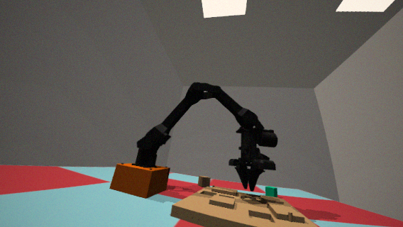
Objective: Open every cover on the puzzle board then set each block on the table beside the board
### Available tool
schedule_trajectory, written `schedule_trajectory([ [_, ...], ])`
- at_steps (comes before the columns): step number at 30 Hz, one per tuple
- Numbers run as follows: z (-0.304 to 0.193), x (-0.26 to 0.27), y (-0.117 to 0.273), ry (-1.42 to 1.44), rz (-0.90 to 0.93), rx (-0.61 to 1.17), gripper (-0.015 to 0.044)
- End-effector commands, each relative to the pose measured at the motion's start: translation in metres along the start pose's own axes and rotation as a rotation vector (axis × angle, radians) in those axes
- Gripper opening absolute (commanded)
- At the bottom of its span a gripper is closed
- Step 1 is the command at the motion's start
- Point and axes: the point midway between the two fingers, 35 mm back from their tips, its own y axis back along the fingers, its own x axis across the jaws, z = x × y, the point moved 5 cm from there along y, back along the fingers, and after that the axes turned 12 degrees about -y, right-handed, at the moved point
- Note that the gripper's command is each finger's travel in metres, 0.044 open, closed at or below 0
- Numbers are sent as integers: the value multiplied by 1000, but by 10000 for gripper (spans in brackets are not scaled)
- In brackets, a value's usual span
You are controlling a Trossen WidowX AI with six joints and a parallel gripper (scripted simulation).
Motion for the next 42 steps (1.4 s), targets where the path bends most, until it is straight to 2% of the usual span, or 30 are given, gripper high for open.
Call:
schedule_trajectory([
  [1, -1, 0, -2, 3, 2, 2, 144],
  [42, -1, 1, -30, 3, 2, 2, 144],
])
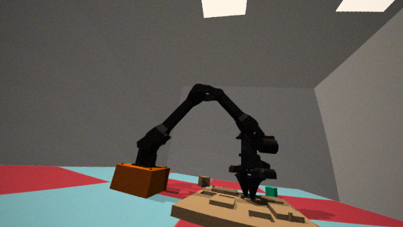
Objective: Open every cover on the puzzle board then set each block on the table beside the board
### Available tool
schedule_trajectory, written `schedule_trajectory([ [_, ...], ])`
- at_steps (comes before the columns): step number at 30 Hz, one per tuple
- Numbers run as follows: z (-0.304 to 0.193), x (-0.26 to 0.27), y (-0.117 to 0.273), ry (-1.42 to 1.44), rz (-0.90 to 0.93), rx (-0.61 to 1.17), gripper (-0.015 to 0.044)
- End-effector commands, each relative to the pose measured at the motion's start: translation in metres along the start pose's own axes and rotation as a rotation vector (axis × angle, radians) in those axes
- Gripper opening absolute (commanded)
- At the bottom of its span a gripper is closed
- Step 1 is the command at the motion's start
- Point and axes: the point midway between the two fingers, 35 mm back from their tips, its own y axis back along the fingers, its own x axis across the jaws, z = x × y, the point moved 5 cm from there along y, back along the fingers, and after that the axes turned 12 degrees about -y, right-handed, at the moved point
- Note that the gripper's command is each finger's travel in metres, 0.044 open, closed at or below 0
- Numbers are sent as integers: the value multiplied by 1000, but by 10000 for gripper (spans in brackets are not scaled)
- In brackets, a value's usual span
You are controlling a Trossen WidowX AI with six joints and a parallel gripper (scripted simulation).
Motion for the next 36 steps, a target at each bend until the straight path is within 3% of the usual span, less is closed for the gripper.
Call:
schedule_trajectory([
  [1, -2, 0, -6, 4, 3, 8, 144],
  [9, -2, 0, -9, 4, 3, 8, 144],
  [19, 0, 0, -6, 0, 0, 1, 80],
  [36, 0, 0, 11, 1, 1, 4, 80],
])
